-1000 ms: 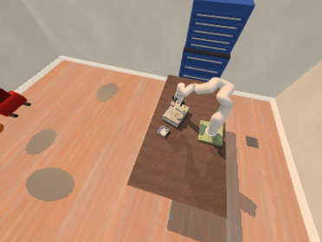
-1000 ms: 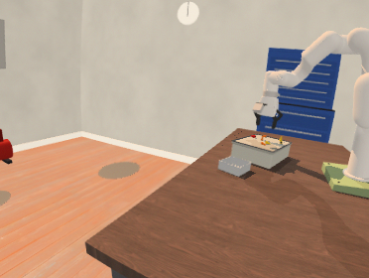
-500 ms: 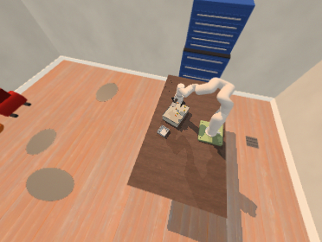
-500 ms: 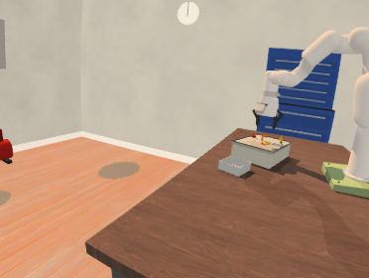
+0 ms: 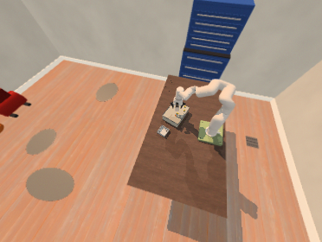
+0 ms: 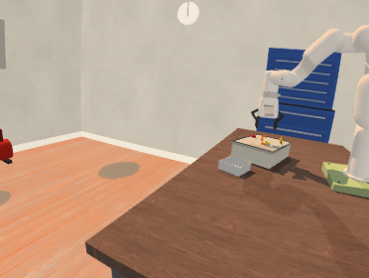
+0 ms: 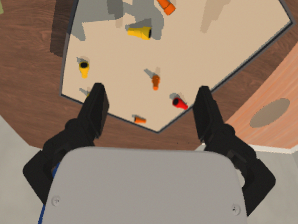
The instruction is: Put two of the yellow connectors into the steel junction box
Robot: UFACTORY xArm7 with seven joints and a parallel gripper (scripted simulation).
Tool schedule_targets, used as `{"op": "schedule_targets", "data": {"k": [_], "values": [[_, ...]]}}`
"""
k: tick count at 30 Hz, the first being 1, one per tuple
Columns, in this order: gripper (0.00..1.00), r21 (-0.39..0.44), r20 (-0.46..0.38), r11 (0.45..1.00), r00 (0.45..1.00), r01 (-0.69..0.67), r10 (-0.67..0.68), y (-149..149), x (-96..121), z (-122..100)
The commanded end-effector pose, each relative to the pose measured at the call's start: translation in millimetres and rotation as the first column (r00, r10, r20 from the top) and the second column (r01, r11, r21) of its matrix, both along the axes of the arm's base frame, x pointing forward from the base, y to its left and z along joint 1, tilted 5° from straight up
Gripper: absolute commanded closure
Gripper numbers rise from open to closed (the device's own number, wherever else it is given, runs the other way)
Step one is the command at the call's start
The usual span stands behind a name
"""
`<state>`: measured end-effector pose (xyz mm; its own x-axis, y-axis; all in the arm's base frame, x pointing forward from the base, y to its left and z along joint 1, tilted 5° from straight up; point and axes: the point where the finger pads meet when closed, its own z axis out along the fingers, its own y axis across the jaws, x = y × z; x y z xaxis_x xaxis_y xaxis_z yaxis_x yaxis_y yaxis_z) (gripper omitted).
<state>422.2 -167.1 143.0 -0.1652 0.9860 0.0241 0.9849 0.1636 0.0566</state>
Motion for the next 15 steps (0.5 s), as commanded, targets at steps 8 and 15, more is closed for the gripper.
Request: {"op": "schedule_targets", "data": {"k": [8, 15], "values": [[0.0, -0.014, 0.03, 0.941, 0.941, -0.337, 0.338, 31.9, 1.6, -2.8], [0.0, -0.015, 0.031, 0.936, 0.936, -0.351, 0.351, 33.3, 1.7, -3.1]]}}
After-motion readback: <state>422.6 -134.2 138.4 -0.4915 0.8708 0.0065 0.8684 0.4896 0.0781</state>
